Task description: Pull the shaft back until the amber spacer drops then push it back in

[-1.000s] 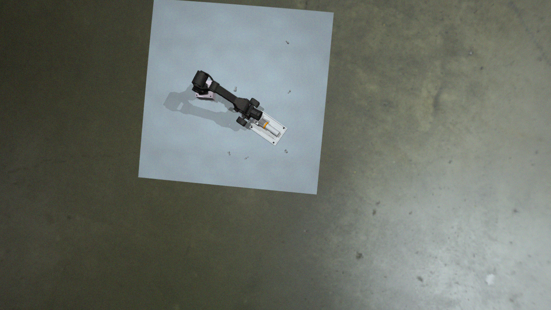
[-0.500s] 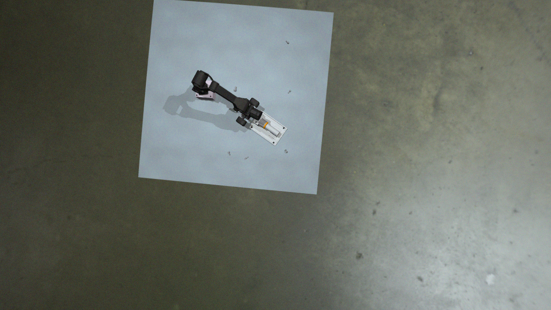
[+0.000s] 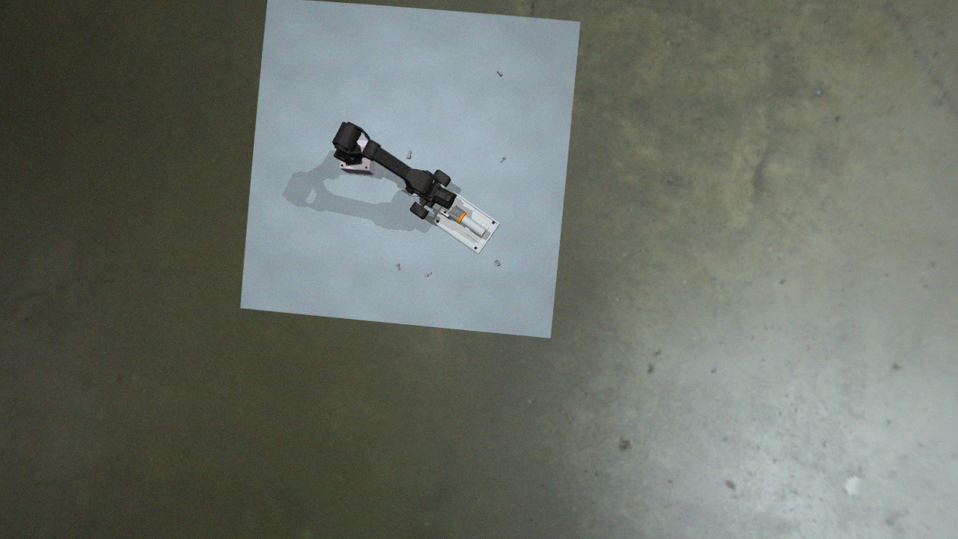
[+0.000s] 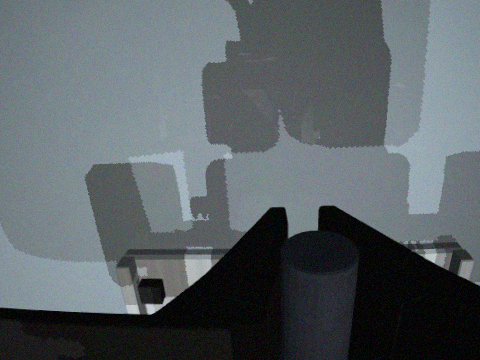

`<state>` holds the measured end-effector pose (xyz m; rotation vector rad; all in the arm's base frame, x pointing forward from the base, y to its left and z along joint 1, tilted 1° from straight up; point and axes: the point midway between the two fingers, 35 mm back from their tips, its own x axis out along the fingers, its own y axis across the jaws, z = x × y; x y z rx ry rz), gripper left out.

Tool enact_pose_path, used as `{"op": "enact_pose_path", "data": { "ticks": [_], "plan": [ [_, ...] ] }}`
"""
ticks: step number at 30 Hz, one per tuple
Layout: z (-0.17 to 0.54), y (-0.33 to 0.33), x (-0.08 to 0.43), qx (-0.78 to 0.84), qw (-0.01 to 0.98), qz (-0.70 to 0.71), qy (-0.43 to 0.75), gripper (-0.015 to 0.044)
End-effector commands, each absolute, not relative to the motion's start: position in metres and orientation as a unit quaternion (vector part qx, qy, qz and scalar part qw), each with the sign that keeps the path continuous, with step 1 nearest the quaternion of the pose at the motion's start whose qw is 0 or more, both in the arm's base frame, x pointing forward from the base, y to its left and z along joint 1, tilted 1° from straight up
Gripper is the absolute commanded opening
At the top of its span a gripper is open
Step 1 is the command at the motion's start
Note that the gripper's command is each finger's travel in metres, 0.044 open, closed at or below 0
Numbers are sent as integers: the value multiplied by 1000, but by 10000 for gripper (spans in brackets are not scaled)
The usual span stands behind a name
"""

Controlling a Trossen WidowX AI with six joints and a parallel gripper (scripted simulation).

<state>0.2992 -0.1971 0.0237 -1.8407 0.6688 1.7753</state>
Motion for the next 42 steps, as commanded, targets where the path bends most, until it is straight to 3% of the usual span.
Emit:
{"op": "enact_pose_path", "data": {
  "ticks": [1, 42],
  "plan": [
    [24, -196, 298, -674, 249, 651, 245, 0],
    [24, -193, 295, -674, 249, 651, 245, 0]
  ]
}}
